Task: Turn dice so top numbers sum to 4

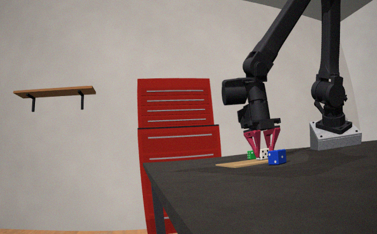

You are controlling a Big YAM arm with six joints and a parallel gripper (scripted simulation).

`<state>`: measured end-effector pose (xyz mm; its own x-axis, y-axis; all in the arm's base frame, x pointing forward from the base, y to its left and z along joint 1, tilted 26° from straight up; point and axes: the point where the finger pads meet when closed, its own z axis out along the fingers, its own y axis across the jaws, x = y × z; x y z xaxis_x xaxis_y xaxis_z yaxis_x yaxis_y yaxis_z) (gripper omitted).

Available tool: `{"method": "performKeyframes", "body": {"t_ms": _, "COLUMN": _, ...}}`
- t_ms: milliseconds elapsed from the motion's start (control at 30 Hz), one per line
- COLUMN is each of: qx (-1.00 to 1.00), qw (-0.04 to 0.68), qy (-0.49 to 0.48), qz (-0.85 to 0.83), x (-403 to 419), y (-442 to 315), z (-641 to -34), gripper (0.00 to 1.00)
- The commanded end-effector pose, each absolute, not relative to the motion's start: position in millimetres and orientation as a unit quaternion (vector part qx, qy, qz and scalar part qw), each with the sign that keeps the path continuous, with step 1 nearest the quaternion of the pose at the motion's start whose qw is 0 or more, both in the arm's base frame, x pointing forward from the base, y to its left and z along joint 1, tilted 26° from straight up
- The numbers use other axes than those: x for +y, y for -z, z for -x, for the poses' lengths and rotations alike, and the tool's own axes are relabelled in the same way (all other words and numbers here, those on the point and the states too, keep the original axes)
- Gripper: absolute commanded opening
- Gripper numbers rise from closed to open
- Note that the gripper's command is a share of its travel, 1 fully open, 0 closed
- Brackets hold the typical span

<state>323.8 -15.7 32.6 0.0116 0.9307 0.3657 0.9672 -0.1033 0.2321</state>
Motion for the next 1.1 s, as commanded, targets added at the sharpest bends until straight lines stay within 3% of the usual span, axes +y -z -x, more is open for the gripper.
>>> {"method": "performKeyframes", "body": {"t_ms": 0, "qx": -0.67, "qw": 0.007, "qy": 0.237, "qz": 0.703, "x": -31.2, "y": -68.4, "z": -343.7, "gripper": 0.45}}
{"method": "performKeyframes", "body": {"t_ms": 800, "qx": -0.676, "qw": 0.007, "qy": 0.235, "qz": 0.698, "x": -53.0, "y": -132.2, "z": -325.5, "gripper": 0.45}}
{"method": "performKeyframes", "body": {"t_ms": 833, "qx": -0.677, "qw": 0.006, "qy": 0.235, "qz": 0.698, "x": -53.2, "y": -132.2, "z": -325.8, "gripper": 1.0}}
{"method": "performKeyframes", "body": {"t_ms": 1067, "qx": -0.675, "qw": 0.007, "qy": 0.235, "qz": 0.7, "x": -53.2, "y": -132.2, "z": -325.8, "gripper": 1.0}}
